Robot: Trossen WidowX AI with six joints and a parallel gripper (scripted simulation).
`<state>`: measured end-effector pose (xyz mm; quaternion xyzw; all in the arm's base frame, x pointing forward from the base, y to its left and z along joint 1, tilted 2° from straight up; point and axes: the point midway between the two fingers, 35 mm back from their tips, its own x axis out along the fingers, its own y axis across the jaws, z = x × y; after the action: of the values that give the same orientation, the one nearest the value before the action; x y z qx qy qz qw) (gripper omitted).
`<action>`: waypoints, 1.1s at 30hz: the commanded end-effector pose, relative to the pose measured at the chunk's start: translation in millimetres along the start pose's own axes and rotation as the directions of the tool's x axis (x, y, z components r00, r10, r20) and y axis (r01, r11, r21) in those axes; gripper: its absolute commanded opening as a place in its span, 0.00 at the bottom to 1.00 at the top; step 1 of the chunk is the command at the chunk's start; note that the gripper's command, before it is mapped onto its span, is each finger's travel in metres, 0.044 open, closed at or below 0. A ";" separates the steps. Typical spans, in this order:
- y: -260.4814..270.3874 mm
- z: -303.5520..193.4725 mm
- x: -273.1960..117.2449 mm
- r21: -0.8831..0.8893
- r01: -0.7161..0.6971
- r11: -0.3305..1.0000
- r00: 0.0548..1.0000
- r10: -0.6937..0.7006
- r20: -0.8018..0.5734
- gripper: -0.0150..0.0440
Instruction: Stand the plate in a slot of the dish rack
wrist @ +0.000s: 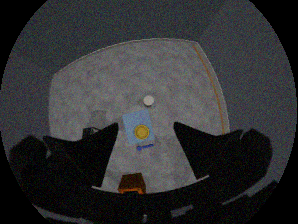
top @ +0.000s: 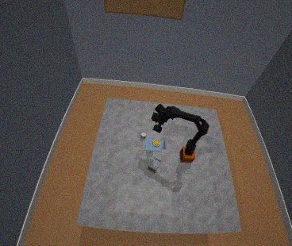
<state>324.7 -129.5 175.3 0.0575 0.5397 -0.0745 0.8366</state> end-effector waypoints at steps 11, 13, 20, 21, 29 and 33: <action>20.7 -74.5 39.0 -0.193 -0.064 0.979 0.909 -0.023 -0.416 0.93; 20.9 -75.3 39.2 -0.195 -0.065 0.979 0.907 -0.023 -0.421 0.93; 19.9 -77.4 49.9 -0.195 -0.065 0.979 0.907 -0.024 -0.421 0.93; 18.7 -80.5 62.9 -0.195 -0.065 0.979 0.907 -0.024 -0.420 0.93; 13.2 -118.0 145.3 -0.195 -0.065 0.979 0.907 -0.024 -0.421 0.93; 13.2 -118.0 145.3 -0.195 -0.065 0.979 0.907 -0.024 -0.421 0.93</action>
<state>280.5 -103.1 2.0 -0.0033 0.7150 0.0059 0.6991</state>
